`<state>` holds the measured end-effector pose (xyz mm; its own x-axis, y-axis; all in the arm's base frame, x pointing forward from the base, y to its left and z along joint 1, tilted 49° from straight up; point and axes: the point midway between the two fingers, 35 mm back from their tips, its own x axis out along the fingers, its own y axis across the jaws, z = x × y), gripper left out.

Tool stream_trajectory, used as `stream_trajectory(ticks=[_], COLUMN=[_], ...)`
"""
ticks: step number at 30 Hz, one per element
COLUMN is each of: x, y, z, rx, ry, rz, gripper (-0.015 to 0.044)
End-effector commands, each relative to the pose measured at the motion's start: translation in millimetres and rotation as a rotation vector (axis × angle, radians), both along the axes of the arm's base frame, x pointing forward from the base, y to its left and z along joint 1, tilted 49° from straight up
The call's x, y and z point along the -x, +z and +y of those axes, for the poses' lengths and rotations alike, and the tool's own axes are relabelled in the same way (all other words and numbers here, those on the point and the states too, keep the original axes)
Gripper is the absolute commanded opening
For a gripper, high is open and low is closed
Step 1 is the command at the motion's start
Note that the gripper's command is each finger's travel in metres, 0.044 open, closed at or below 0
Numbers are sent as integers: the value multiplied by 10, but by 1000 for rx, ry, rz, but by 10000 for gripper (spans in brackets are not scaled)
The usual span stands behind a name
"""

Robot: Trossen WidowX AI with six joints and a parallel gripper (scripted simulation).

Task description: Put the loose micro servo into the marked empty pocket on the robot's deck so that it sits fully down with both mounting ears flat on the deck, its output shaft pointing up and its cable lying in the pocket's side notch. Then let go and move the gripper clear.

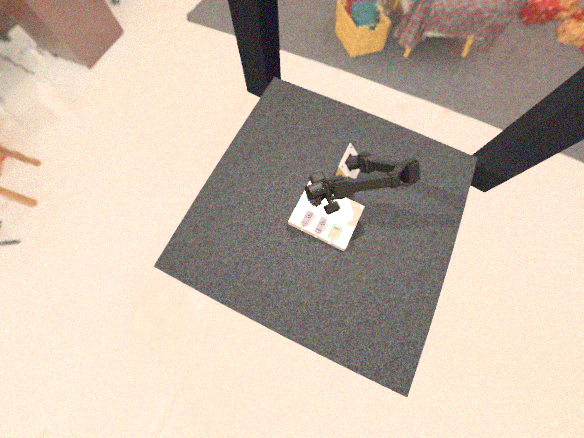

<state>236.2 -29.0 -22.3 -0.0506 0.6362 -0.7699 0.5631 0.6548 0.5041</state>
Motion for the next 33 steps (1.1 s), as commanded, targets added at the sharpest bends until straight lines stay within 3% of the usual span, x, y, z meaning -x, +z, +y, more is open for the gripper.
stream_trajectory(ticks=[1, 33], x=[170, 266], y=[-54, -371], z=[-218, 49], rx=[-95, -137], ry=[-54, -76], rz=[65, 85], gripper=[440, 440])
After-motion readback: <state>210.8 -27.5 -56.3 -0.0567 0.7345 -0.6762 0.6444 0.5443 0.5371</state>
